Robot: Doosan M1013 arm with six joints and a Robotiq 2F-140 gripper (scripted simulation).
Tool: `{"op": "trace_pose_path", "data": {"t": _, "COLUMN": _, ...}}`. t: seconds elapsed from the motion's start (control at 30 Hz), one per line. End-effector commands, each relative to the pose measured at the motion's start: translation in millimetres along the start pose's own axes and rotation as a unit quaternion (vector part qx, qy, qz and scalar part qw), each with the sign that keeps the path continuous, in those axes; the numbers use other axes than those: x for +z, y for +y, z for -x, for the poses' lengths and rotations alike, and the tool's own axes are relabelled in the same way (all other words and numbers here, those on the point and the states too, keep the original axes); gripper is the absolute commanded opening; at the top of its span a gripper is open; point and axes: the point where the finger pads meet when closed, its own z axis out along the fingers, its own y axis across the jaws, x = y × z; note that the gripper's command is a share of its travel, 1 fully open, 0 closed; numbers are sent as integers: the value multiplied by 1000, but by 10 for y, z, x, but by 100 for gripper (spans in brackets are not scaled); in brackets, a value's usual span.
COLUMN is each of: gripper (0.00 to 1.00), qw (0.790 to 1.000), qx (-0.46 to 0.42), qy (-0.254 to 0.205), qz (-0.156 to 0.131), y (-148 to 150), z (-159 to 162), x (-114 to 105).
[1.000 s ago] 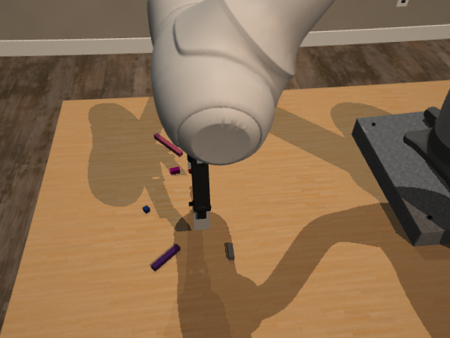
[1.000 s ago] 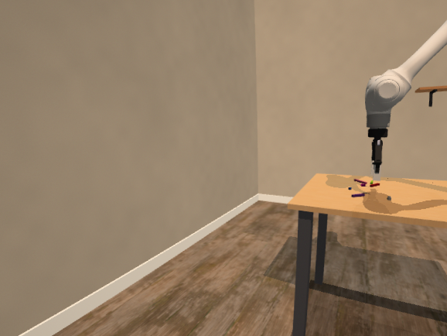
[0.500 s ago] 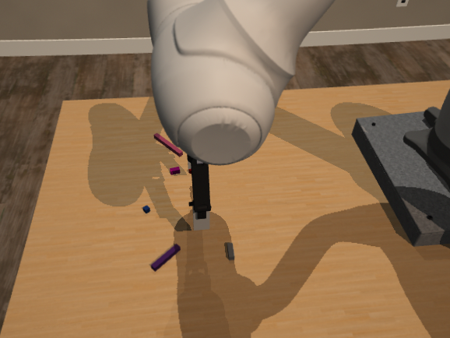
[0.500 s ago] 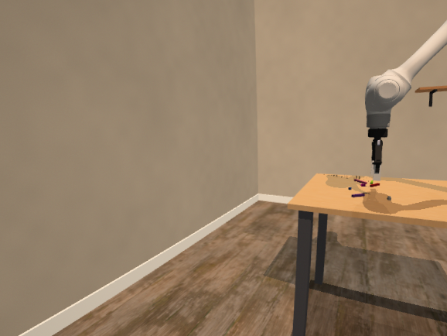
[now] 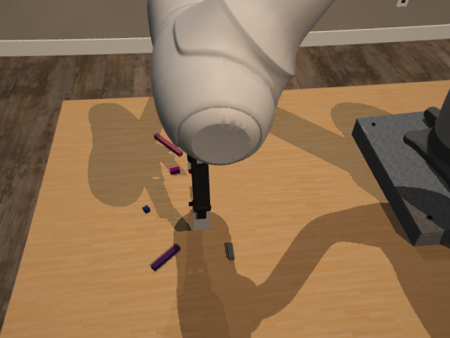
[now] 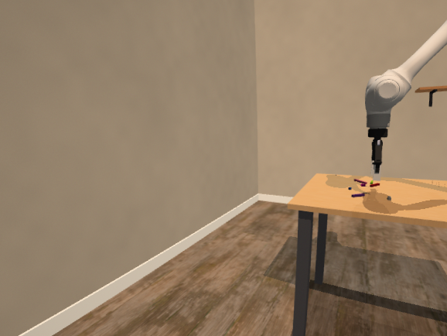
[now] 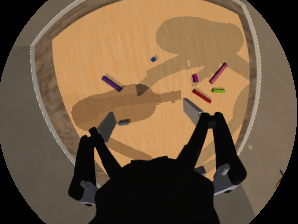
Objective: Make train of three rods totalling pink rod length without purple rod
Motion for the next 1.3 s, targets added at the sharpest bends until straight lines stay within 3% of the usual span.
{"op": "trace_pose_path", "data": {"t": 0.0, "gripper": 100, "qw": 1000, "qx": 0, "qy": 0, "qz": 1, "y": -3, "z": -35, "x": 0}}
{"op": "trace_pose_path", "data": {"t": 0.2, "gripper": 100, "qw": 1000, "qx": 12, "qy": 0, "qz": 1, "y": 16, "z": -37, "x": 0}}
{"op": "trace_pose_path", "data": {"t": 0.33, "gripper": 100, "qw": 993, "qx": 117, "qy": 0, "qz": 1, "y": 176, "z": -51, "x": 0}}
{"op": "trace_pose_path", "data": {"t": 0.4, "gripper": 100, "qw": 993, "qx": 117, "qy": 0, "qz": 1, "y": 176, "z": -51, "x": 0}}
{"op": "trace_pose_path", "data": {"t": 0.6, "gripper": 100, "qw": 963, "qx": 270, "qy": 0, "qz": 1, "y": 414, "z": -63, "x": 0}}
{"op": "trace_pose_path", "data": {"t": 0.9, "gripper": 100, "qw": 892, "qx": 451, "qy": 0, "qz": 1, "y": 712, "z": -65, "x": 0}}
{"op": "trace_pose_path", "data": {"t": 0.97, "gripper": 100, "qw": 892, "qx": 451, "qy": 0, "qz": 1, "y": 712, "z": -65, "x": 0}}
{"op": "trace_pose_path", "data": {"t": 1.0, "gripper": 100, "qw": 869, "qx": 495, "qy": 0, "qz": 1, "y": 788, "z": -63, "x": -1}}
{"op": "trace_pose_path", "data": {"t": 1.27, "gripper": 100, "qw": 771, "qx": 636, "qy": 0, "qz": 1, "y": 1050, "z": -47, "x": -2}}
